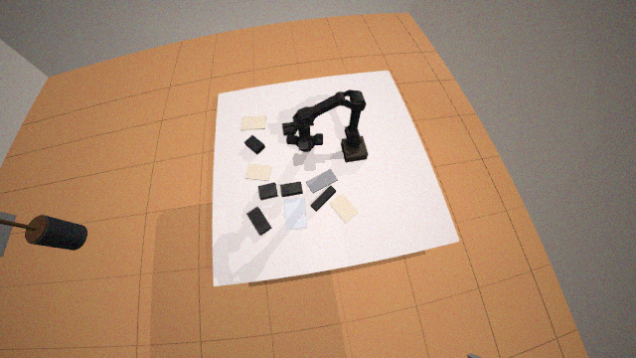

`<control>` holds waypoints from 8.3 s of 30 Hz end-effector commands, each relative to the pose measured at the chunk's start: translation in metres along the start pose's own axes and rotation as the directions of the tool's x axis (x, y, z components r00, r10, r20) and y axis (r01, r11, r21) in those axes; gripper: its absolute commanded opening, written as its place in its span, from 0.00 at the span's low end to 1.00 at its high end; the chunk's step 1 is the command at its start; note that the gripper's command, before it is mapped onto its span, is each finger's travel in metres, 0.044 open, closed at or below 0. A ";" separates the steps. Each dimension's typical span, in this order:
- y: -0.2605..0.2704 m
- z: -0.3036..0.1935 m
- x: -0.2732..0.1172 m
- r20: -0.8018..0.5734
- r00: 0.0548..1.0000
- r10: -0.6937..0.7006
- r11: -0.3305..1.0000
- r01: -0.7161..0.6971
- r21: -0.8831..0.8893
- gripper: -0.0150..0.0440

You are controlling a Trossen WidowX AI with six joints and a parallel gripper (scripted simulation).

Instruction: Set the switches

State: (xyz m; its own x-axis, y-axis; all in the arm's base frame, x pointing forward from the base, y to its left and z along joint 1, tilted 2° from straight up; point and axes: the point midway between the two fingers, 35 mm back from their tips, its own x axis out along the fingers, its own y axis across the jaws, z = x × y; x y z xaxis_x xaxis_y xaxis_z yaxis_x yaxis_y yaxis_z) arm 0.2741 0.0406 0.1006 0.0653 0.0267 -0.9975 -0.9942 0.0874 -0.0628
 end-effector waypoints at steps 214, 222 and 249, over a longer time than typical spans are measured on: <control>0.002 -0.015 -0.008 0.002 1.000 0.014 1.000 -0.014 0.009 0.43; 0.002 -0.015 -0.008 0.002 1.000 0.014 1.000 -0.014 0.009 0.79; 0.051 -0.014 0.051 -0.006 1.000 0.022 0.997 -0.022 0.071 0.25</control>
State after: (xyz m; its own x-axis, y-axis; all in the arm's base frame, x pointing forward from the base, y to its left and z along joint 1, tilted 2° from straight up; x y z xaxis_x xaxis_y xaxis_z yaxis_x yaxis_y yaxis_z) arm 0.2272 0.0327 0.0469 0.0433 0.0261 -0.9987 -0.9874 0.1533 -0.0388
